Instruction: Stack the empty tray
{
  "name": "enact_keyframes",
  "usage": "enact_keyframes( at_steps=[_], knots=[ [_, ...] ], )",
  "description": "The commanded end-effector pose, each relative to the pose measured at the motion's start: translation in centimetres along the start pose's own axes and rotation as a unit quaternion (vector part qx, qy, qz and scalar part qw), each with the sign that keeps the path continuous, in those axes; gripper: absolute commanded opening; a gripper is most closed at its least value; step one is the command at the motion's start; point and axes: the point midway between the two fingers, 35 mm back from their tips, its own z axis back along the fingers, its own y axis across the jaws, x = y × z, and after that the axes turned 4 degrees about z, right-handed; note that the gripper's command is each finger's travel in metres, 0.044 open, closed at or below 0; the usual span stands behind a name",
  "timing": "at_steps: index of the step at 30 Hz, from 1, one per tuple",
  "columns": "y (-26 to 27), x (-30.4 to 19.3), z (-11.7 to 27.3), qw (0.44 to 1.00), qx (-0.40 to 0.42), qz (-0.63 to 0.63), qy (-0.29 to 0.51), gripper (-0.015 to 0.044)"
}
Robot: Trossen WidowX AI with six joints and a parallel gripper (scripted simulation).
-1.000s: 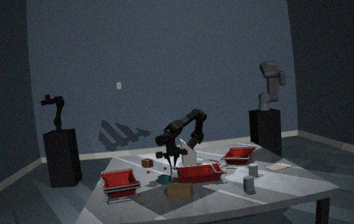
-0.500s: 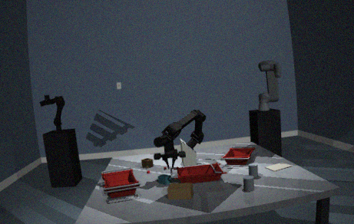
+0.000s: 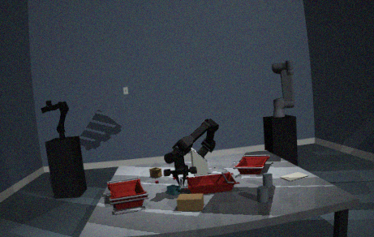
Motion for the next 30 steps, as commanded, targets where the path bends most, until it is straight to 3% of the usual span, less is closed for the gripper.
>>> enact_keyframes(
  at_steps=[1, 16, 30],
  knots=[
    [0.2, -0.1, 0.0, 1.0, 0.002, -0.003, 0.001, 0.0086],
    [3.5, 0.1, 3.2, 1.0, 0.002, -0.003, 0.001, 0.0086],
    [7.5, 0.4, 1.0, 1.0, 0.004, -0.003, 0.002, 0.0086]
  ],
)
